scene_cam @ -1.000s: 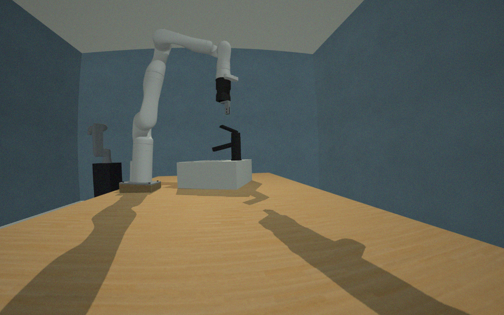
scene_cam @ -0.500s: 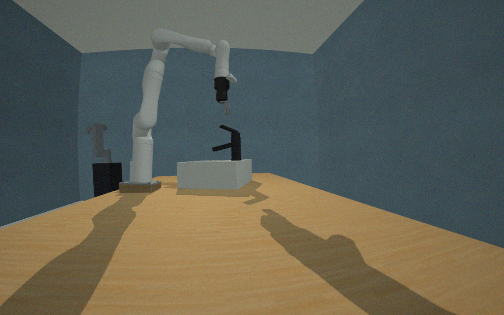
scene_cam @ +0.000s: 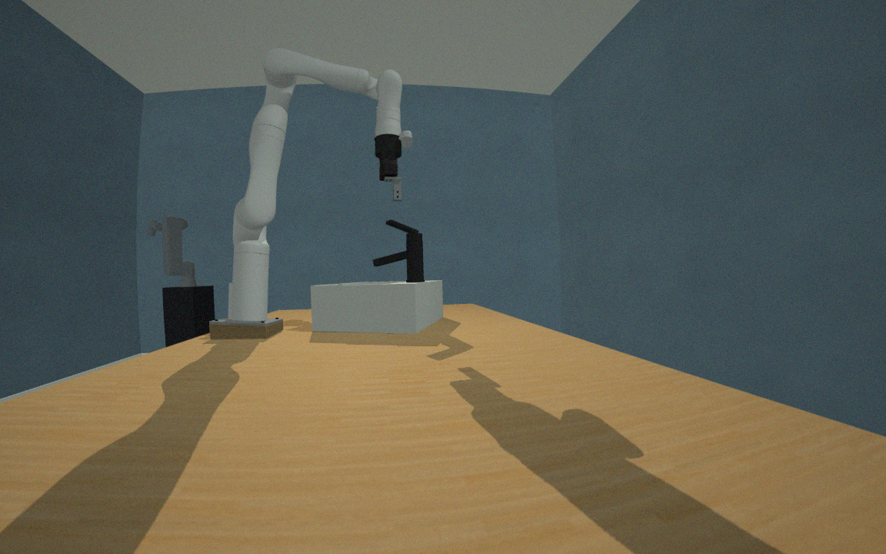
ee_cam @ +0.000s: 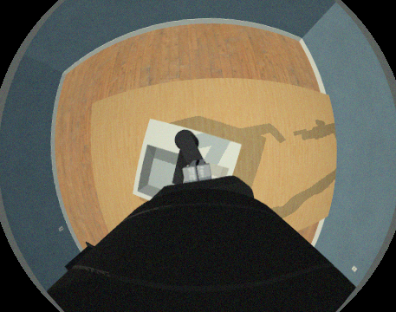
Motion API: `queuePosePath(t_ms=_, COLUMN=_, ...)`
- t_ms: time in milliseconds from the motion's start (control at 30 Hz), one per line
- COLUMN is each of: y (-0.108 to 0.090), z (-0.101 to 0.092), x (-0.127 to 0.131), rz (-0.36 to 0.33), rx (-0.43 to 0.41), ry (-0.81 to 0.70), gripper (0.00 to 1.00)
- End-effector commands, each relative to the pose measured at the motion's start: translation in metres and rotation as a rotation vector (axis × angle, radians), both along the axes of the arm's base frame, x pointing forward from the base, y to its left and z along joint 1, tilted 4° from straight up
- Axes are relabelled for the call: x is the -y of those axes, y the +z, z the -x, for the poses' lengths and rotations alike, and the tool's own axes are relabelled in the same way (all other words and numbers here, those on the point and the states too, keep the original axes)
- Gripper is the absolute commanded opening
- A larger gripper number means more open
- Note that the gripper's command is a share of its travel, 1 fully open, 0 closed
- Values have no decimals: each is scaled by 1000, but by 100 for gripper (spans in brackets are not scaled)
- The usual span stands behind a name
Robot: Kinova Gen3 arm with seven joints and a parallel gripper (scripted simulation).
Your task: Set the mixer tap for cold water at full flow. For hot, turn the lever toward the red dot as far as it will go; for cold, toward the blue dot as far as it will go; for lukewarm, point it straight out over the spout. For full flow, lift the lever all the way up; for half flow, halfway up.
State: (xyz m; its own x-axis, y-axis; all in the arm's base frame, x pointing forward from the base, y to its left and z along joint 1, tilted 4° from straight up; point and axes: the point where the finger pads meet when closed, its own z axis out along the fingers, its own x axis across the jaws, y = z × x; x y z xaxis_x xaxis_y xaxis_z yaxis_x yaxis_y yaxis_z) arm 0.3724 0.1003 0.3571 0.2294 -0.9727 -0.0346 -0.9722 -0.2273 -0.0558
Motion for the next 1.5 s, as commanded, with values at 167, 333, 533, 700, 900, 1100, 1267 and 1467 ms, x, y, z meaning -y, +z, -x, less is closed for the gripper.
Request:
queuePosePath(t_ms=167, y=2, z=3, x=-2, rz=4, rx=9, ry=129, gripper=0)
queuePosePath(t_ms=333, y=2, z=4, x=-2, rz=6, rx=11, ry=174, gripper=0)
queuePosePath(t_ms=533, y=2, z=6, x=-3, rz=10, rx=15, ry=244, gripper=0)
queuePosePath(t_ms=700, y=2, z=7, x=-4, rz=12, rx=17, ry=285, gripper=0)
queuePosePath(t_ms=900, y=2, z=8, x=-4, rz=14, rx=18, ry=307, gripper=0)
queuePosePath(t_ms=1100, y=2, z=8, x=-4, rz=15, rx=19, ry=324, gripper=0)
queuePosePath(t_ms=1267, y=2, z=8, x=-4, rz=15, rx=19, ry=329, gripper=0)
queuePosePath(t_ms=1467, y=2, z=8, x=-4, rz=15, rx=19, ry=329, gripper=0)
